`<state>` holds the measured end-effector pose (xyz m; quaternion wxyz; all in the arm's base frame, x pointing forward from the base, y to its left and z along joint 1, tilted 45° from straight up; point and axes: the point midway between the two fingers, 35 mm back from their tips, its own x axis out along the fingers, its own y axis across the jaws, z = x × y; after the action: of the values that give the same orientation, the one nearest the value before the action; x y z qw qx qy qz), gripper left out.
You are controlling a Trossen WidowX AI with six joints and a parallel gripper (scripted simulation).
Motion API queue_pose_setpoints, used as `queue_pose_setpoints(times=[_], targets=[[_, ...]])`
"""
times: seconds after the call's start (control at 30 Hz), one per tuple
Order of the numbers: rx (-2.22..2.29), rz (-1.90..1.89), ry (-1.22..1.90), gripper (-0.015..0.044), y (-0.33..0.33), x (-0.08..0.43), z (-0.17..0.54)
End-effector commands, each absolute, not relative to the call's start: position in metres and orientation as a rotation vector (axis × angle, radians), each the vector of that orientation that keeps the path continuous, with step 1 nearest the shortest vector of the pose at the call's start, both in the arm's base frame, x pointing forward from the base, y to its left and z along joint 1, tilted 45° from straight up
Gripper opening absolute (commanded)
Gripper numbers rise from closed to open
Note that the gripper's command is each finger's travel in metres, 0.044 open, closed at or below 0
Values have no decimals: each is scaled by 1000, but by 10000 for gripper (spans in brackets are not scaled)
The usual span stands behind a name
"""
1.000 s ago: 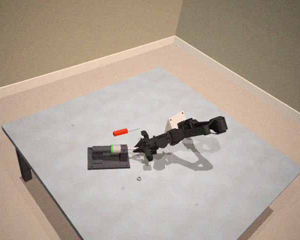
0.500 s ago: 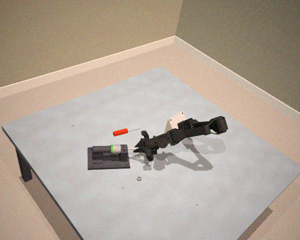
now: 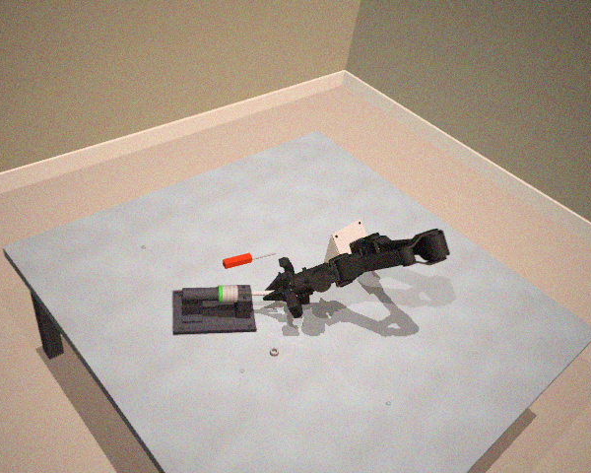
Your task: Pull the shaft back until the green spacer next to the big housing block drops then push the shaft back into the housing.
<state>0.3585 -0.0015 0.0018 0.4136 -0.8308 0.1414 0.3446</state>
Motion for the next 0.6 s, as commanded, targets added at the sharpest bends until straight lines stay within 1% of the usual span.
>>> queue_pose_setpoints(times=[0.0,0.57], targets=[[-2085,866,353,0,0,358,3],[-2085,866,353,0,0,357,3]])
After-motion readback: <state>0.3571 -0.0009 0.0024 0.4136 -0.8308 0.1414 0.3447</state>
